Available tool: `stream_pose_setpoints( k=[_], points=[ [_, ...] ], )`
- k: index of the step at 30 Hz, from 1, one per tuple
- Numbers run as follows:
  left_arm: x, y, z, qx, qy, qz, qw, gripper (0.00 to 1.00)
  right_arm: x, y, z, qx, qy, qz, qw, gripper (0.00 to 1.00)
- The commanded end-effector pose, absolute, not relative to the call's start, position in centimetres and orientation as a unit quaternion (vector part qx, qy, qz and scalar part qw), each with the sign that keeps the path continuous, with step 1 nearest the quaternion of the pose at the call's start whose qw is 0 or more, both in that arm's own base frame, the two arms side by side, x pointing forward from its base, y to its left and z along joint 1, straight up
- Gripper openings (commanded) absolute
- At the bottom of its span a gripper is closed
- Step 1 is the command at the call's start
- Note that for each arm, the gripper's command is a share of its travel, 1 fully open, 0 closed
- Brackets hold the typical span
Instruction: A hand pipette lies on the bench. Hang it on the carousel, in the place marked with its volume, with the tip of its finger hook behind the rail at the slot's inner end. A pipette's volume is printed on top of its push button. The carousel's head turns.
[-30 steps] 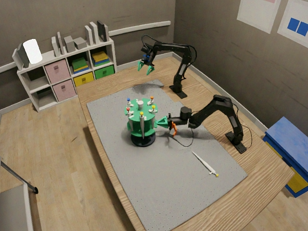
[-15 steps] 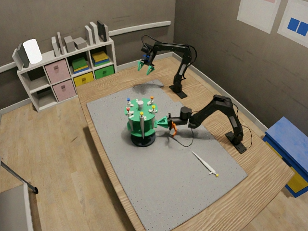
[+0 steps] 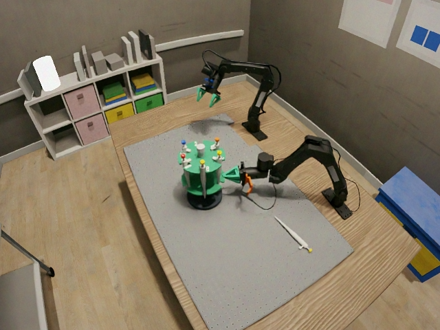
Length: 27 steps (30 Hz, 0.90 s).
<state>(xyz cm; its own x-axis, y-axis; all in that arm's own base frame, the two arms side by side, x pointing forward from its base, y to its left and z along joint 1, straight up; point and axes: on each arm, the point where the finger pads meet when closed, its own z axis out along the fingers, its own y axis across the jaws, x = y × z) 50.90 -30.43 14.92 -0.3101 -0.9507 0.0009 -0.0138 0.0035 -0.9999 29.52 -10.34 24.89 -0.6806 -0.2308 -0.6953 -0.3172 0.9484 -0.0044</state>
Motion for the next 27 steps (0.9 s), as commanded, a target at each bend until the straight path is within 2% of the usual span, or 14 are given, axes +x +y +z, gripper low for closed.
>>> stream_pose_setpoints(
  k=[1, 5, 9, 27],
  points=[
    [51.5, -30.0, 18.3, -0.406, 0.556, -0.589, 0.423, 0.00, 29.9, -10.6, 25.3, -0.153, 0.910, 0.060, 0.381, 1.00],
    [51.5, -30.0, 18.3, -0.406, 0.556, -0.589, 0.423, 0.00, 29.9, -10.6, 25.3, -0.153, 0.910, 0.060, 0.381, 1.00],
    [51.1, -29.2, 16.9, -0.369, 0.592, -0.606, 0.382, 0.00, 29.9, -10.6, 25.3, -0.153, 0.910, 0.060, 0.381, 1.00],
    [52.0, -28.7, 18.3, -0.366, 0.581, -0.614, 0.389, 0.00, 29.9, -10.6, 25.3, -0.153, 0.910, 0.060, 0.381, 1.00]
  ],
)
